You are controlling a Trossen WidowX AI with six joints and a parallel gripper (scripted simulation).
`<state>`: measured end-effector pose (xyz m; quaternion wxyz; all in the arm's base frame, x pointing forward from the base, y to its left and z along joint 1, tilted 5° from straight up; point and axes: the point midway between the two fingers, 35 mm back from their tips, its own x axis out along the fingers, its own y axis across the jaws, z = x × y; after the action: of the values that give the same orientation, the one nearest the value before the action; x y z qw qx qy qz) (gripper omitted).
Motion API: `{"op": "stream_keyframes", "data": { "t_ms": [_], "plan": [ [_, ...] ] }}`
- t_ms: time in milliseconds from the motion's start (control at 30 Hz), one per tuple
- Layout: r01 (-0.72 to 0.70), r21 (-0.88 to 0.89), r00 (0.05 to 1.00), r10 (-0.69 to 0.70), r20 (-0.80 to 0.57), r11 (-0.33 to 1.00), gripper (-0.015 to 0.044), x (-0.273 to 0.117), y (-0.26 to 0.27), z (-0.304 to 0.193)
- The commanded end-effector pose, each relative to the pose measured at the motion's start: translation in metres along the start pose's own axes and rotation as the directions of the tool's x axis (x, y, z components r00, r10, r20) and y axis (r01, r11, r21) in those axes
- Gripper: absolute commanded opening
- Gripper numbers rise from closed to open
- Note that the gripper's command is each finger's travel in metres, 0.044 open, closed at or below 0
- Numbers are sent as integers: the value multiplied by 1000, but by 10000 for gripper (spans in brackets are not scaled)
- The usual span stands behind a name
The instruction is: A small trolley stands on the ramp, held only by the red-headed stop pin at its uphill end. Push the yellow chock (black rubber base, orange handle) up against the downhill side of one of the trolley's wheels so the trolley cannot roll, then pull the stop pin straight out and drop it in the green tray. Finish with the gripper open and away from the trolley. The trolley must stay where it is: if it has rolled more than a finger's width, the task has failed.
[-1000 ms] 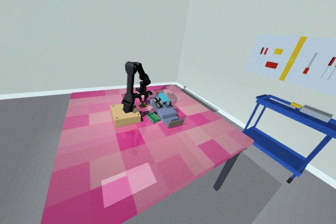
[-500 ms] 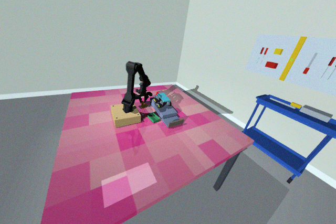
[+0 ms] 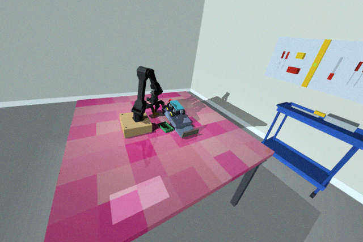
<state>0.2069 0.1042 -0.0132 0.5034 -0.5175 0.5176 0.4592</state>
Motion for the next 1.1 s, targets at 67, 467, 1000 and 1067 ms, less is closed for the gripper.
{"op": "stream_keyframes", "data": {
  "t_ms": [67, 467, 1000, 1067],
  "plan": [
    [0, 0, 1000, 0, 0, 1000, 52, 0, 0, 0],
    [-5, -3, 1000, 5, 3, 1000, 0, -22, 2, -1],
    [-5, -3, 1000, 5, 3, 1000, 0, -71, 5, -5],
    [-5, -3, 1000, 5, 3, 1000, 0, -77, 5, -5]
  ]
}}
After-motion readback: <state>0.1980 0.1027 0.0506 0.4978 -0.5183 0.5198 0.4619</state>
